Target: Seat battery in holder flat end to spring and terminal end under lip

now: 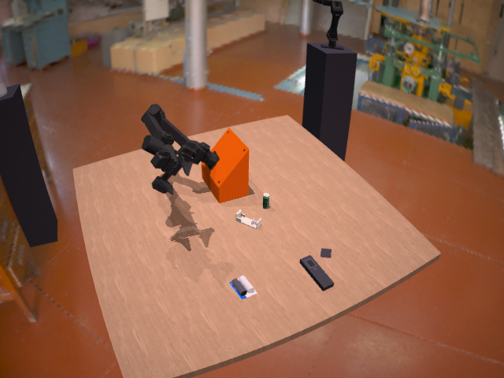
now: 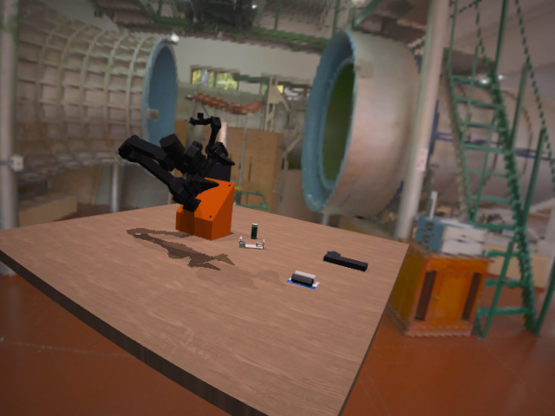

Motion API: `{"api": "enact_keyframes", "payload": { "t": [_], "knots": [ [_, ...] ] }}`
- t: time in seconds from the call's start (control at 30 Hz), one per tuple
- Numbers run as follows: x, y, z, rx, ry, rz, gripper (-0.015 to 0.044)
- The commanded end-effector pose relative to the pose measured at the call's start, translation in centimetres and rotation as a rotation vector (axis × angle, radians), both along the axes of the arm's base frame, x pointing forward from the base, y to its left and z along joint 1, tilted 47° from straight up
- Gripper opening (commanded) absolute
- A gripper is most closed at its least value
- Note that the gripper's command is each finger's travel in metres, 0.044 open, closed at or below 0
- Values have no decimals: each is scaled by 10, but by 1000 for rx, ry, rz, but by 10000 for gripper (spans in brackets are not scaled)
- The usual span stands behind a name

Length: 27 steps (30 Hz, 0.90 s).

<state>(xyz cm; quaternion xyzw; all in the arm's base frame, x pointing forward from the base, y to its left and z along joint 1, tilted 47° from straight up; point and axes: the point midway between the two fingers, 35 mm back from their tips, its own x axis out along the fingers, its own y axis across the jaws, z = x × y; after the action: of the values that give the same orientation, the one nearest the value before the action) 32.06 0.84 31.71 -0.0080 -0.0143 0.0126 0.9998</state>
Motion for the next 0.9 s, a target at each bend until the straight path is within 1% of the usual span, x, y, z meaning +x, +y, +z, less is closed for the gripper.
{"api": "enact_keyframes", "payload": {
  "t": [0.0, 0.07, 0.23, 0.33, 0.47, 0.67, 0.77, 0.87],
  "knots": [
    [2, 1, -3, 5, 13, 1, 374],
    [14, 9, -25, 40, 116, 7, 321],
    [39, 45, -112, 110, 501, -8, 190],
    [38, 66, -163, 102, 717, -47, 111],
    [23, 88, -225, 33, 979, -132, 6],
    [-19, 107, -298, -193, 1276, -310, 0],
    [-43, 110, -323, -354, 1368, -411, 0],
    [-66, 110, -341, -541, 1417, -511, 0]
  ]
}}
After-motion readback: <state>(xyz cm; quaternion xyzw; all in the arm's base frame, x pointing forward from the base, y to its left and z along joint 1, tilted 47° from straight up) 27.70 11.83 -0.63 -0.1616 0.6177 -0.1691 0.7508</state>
